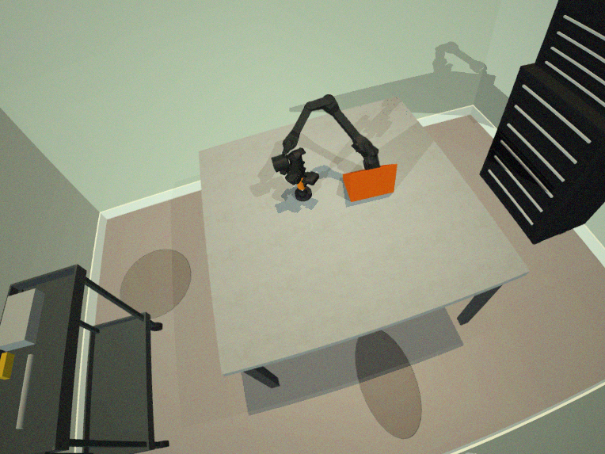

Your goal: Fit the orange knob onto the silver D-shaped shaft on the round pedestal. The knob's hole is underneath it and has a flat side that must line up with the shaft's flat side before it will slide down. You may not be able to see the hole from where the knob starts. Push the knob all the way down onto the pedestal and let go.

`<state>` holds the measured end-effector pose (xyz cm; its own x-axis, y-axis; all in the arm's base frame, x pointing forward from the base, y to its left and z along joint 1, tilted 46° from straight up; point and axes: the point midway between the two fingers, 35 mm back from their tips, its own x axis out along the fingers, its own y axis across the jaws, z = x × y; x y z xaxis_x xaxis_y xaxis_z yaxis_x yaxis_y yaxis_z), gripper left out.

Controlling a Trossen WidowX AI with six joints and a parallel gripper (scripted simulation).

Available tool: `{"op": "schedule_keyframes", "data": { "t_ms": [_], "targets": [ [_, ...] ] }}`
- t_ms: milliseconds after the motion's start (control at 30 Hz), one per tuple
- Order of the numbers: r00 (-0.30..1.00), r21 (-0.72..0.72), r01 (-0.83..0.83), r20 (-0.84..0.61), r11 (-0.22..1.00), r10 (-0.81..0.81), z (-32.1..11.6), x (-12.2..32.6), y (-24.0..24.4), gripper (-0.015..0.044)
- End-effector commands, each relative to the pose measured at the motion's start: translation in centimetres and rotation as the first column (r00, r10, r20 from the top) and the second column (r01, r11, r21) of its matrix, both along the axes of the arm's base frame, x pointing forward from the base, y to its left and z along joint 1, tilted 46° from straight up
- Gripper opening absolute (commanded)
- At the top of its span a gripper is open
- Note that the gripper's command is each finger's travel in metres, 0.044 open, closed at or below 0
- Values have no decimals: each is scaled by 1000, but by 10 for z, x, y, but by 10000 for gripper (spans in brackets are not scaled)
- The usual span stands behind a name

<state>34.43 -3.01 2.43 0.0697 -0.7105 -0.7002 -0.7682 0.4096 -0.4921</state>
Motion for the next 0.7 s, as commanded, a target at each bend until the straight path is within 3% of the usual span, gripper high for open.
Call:
{"op": "schedule_keyframes", "data": {
  "t_ms": [0,667],
  "targets": [
    [993,-6,-88,-84,996,88,1,1,1,0],
    [987,-6,-117,-113,993,116,-2,0,-2,0]
  ]
}}
